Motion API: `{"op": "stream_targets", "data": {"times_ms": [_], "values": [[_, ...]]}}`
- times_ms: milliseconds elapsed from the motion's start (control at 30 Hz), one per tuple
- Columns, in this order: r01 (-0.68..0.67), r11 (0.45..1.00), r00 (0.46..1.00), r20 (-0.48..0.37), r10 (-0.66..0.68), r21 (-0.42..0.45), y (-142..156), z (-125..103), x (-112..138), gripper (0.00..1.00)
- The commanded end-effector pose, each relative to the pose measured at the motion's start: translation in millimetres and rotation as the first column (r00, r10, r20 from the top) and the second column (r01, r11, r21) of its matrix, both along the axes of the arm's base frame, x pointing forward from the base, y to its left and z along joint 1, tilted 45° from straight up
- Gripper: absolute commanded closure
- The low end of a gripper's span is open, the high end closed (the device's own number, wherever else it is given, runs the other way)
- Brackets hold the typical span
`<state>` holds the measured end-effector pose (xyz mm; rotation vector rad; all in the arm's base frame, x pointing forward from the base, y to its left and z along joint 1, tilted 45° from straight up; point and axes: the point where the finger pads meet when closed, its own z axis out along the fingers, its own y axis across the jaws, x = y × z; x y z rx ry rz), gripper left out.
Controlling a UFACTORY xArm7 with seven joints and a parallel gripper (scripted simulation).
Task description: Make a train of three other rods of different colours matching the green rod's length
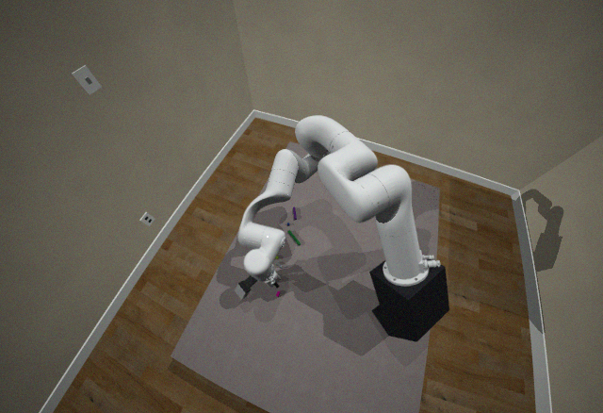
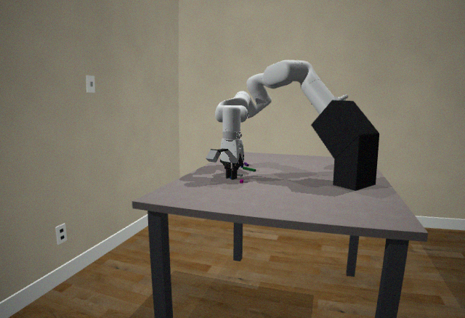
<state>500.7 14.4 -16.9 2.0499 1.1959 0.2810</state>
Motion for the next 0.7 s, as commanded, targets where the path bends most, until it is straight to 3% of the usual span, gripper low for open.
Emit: {"op": "stream_targets", "data": {"times_ms": [0, 333, 667], "values": [[-0.003, 1.000, 1.000, 0.001, 0.003, 0.001, 1.7, 0.9, 0.1, 0.76], [-0.003, 1.000, 1.000, 0.001, 0.003, 0.001, 5.6, 6.6, -4.0, 0.76], [-0.003, 1.000, 1.000, 0.001, 0.003, 0.001, 29.3, 41.3, -29.5, 0.76]]}}
